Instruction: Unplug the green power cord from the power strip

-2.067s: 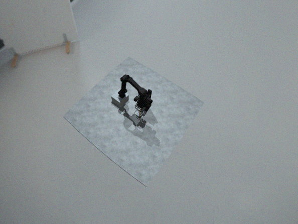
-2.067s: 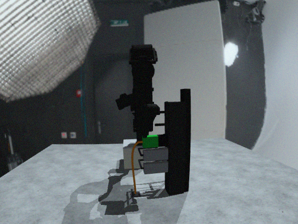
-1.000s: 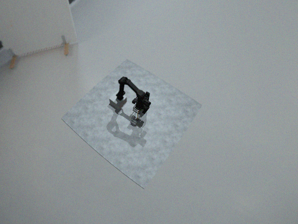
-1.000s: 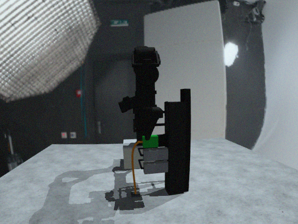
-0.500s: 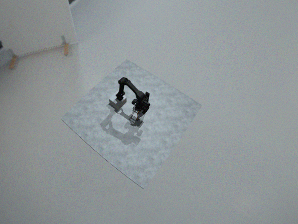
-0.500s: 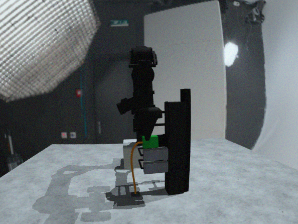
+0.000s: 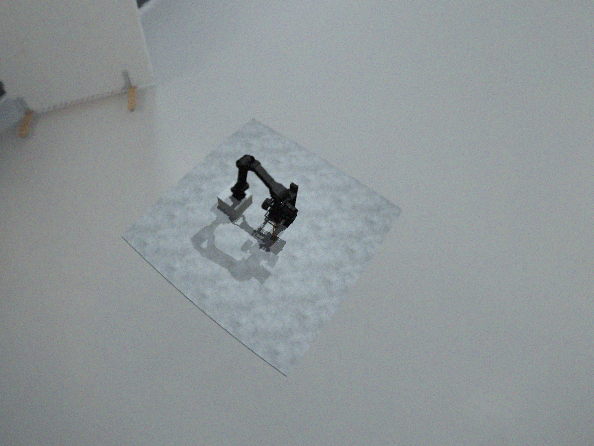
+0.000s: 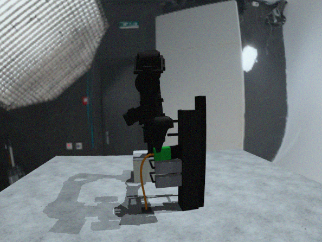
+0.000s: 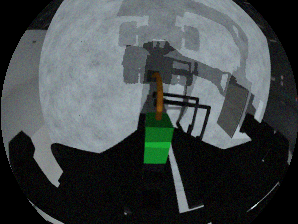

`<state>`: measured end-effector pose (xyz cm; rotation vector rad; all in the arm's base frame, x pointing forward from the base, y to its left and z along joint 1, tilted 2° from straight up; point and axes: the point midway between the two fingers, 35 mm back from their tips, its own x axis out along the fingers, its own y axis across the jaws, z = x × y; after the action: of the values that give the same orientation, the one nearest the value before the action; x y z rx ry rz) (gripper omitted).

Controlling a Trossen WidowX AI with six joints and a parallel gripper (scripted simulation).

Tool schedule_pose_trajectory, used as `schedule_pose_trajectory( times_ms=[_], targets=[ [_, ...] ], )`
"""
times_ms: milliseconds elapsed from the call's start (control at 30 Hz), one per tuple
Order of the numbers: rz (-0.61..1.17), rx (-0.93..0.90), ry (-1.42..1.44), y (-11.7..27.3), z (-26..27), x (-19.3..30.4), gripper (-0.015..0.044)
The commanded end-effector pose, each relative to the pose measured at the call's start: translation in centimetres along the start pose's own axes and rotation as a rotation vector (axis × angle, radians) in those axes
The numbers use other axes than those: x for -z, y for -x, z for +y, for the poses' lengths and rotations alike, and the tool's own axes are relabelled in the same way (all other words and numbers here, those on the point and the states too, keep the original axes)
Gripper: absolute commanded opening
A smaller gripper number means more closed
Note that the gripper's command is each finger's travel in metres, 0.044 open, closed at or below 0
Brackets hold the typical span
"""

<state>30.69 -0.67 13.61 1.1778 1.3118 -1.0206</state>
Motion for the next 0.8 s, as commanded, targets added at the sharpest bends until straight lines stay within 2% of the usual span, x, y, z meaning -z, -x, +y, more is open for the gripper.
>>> schedule_pose_trajectory(
  times_ms=[0, 167, 300, 700, 767],
  targets=[
    [-0.100, -0.004, -0.057, 0.7, -0.5, -4.3, 0.0000],
    [-0.100, -0.004, -0.058, 0.9, -0.7, -5.0, 0.0000],
    [-0.099, -0.005, -0.058, 0.5, -0.7, -3.7, 0.0105],
    [-0.099, -0.005, -0.058, 0.7, -0.7, -4.4, 0.0420],
    [-0.100, -0.005, -0.058, 1.2, -0.7, -5.8, 0.0440]
  ],
)
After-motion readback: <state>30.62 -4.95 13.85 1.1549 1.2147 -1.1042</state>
